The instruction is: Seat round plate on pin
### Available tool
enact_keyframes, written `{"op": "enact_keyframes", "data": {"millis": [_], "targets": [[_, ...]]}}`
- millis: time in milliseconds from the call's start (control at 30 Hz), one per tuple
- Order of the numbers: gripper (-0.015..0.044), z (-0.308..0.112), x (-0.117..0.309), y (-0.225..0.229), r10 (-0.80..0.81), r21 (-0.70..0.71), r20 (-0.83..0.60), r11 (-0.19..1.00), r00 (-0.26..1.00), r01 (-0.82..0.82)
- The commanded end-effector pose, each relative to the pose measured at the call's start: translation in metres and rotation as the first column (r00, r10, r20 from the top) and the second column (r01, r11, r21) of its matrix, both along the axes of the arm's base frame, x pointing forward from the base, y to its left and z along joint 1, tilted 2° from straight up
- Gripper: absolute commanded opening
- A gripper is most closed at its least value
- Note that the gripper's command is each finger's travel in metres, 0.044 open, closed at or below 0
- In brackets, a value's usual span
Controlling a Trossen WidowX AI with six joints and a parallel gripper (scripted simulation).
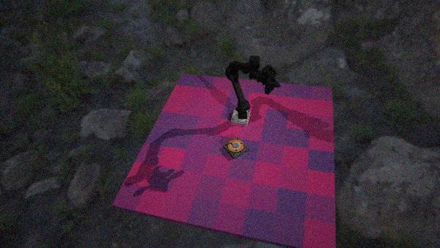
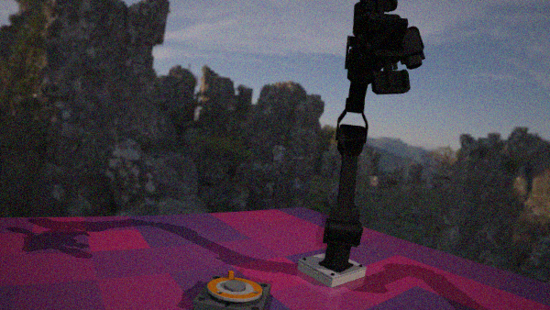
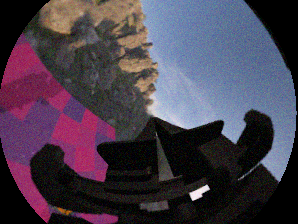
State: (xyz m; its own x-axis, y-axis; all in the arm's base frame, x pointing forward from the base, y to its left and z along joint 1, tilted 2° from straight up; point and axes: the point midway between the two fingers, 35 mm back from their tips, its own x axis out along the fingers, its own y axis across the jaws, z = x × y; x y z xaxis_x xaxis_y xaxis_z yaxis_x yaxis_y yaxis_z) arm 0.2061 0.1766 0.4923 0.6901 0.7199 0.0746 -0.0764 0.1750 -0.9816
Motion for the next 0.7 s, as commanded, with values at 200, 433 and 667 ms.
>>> {"op": "enact_keyframes", "data": {"millis": [200,433,667], "targets": [[0.0,-0.128,0.092,-0.052,-0.313,-0.021,-0.588,0.928,0.746,0.373],[0.0,-0.224,0.118,-0.123,-0.423,-0.14,-0.866,0.718,0.268,0.681],[0.0,-0.326,0.094,-0.2,-0.273,-0.415,-0.904,0.375,-0.329,0.829]]}}
